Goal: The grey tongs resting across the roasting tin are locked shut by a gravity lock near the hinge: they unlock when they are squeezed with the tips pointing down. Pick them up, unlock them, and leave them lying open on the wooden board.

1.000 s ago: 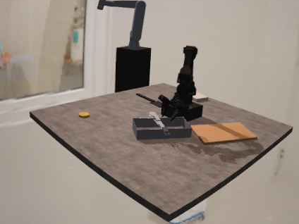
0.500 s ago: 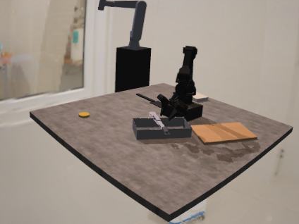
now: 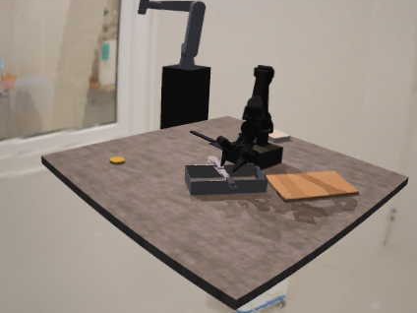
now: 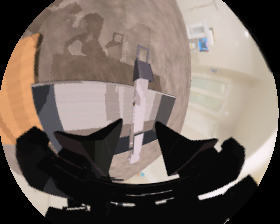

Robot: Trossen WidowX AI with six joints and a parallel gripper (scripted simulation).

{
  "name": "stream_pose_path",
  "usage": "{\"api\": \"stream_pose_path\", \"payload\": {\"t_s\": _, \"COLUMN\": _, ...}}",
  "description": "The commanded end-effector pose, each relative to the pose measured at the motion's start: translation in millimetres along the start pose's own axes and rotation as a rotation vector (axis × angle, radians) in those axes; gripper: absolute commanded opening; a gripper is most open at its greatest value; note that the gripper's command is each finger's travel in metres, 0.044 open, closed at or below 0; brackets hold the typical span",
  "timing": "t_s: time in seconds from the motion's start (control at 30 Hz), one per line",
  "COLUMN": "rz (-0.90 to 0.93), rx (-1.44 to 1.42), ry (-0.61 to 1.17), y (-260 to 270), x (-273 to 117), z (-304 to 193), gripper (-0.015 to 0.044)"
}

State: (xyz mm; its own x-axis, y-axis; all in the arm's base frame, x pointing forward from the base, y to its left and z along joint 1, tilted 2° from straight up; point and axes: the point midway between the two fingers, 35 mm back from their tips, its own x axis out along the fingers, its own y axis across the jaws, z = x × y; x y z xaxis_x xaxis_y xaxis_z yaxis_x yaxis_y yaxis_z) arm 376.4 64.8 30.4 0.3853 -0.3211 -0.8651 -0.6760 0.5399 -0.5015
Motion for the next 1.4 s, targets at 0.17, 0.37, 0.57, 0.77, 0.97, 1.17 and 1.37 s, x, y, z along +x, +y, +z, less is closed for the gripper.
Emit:
{"api": "stream_pose_path", "payload": {"t_s": 0.17, "rz": 0.001, "rx": 0.000, "ry": -0.003, "y": -0.9, "x": 15.2, "z": 0.4, "gripper": 0.0260}}
{"api": "stream_pose_path", "payload": {"t_s": 0.37, "rz": 0.001, "rx": 0.000, "ry": -0.003, "y": -1.0, "x": 25.1, "z": 0.3, "gripper": 0.0260}}
{"api": "stream_pose_path", "payload": {"t_s": 0.57, "rz": 0.000, "rx": 0.000, "ry": -0.003, "y": -1.0, "x": 34.9, "z": 0.0, "gripper": 0.0260}}
{"api": "stream_pose_path", "payload": {"t_s": 0.77, "rz": 0.000, "rx": 0.000, "ry": -0.003, "y": -0.8, "x": 44.7, "z": -0.6, "gripper": 0.0260}}
{"api": "stream_pose_path", "payload": {"t_s": 0.97, "rz": -0.001, "rx": 0.000, "ry": -0.002, "y": -0.5, "x": 54.5, "z": -1.5, "gripper": 0.0260}}
{"api": "stream_pose_path", "payload": {"t_s": 1.17, "rz": -0.002, "rx": 0.000, "ry": 0.001, "y": 0.3, "x": 55.6, "z": -1.6, "gripper": 0.0208}}
{"api": "stream_pose_path", "payload": {"t_s": 1.37, "rz": -0.002, "rx": 0.000, "ry": 0.001, "y": 0.3, "x": 55.6, "z": -1.6, "gripper": 0.0070}}
